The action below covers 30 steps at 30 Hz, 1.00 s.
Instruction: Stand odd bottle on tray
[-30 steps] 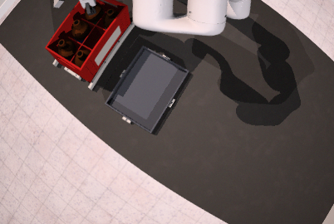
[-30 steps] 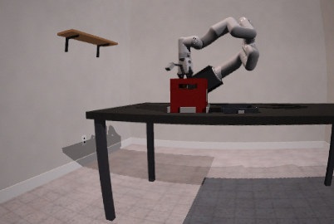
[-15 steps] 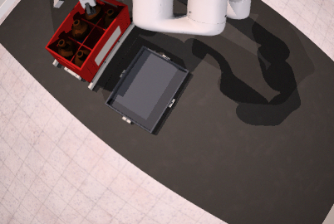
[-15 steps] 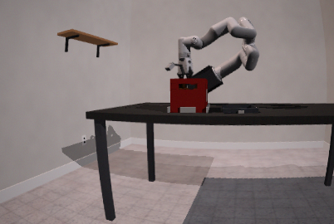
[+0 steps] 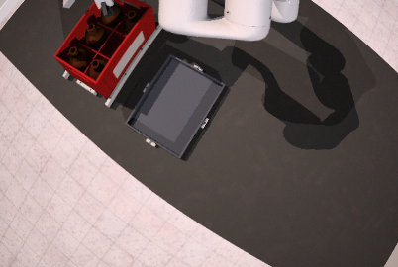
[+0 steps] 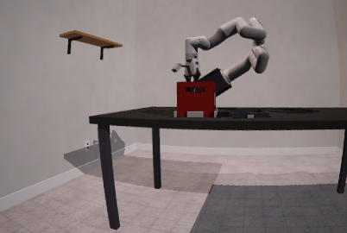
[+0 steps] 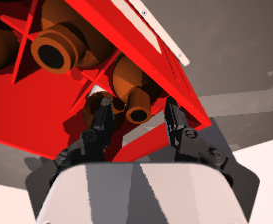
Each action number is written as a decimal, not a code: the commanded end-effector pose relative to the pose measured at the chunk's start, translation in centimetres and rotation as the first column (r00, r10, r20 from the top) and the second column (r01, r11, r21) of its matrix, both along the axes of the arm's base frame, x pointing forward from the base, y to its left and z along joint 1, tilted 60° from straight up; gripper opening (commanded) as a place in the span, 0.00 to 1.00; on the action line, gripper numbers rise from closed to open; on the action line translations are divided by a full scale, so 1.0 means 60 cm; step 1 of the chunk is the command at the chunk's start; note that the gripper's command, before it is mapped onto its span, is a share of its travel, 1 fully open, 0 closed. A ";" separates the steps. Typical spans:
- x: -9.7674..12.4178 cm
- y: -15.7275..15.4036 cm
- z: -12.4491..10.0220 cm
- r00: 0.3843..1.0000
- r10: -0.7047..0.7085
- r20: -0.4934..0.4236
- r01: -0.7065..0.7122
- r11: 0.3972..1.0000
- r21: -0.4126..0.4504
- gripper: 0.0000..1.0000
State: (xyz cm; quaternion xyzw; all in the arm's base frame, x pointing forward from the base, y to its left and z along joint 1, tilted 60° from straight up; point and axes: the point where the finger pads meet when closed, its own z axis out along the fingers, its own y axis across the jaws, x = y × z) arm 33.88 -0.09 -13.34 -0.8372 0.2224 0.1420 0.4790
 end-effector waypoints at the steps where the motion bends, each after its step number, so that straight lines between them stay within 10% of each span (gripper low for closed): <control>1: 0.003 -0.022 0.012 1.000 -0.002 0.003 0.002 1.000 -0.002 0.65; 30: 0.005 -0.112 0.064 1.000 -0.002 0.003 0.002 1.000 -0.002 0.65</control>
